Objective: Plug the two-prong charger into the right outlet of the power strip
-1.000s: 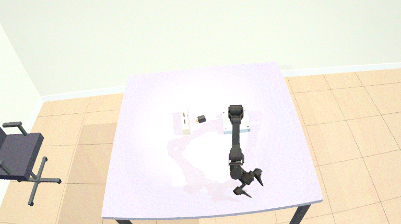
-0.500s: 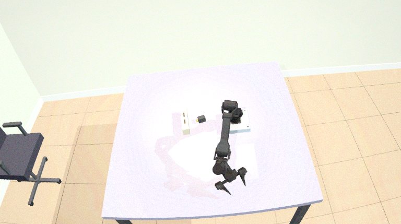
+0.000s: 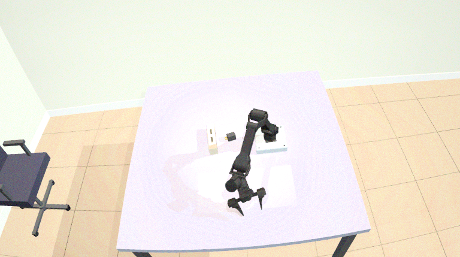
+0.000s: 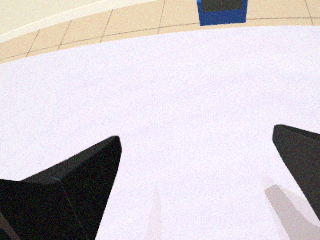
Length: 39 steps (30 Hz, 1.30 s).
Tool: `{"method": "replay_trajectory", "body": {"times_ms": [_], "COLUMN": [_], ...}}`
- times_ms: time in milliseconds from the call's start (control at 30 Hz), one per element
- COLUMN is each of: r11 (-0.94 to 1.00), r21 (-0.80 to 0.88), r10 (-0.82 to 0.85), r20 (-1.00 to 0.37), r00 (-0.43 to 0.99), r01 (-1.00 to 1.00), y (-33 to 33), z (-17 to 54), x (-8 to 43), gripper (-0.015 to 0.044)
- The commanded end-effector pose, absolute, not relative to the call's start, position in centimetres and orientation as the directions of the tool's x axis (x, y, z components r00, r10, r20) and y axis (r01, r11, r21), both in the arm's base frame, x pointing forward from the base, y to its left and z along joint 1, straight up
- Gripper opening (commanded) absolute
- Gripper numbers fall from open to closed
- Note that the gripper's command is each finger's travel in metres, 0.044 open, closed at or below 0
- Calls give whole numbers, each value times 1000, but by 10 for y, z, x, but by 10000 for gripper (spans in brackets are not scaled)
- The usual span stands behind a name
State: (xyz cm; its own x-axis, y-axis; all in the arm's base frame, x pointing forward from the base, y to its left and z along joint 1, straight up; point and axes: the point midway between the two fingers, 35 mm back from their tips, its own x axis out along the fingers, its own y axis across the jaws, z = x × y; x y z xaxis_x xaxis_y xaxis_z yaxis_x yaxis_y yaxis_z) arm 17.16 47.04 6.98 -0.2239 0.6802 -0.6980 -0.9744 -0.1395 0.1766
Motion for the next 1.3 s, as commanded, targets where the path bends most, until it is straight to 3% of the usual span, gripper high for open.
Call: {"method": "replay_trajectory", "body": {"times_ms": [0, 1267], "r11": [-82, 425], "r21": [168, 91], "r10": [670, 461], "r20": [-720, -878], "r00": [-179, 129], "r01": [-982, -901], "y": [452, 267], "z": [70, 74], "x": [191, 318], "gripper": [440, 440]}}
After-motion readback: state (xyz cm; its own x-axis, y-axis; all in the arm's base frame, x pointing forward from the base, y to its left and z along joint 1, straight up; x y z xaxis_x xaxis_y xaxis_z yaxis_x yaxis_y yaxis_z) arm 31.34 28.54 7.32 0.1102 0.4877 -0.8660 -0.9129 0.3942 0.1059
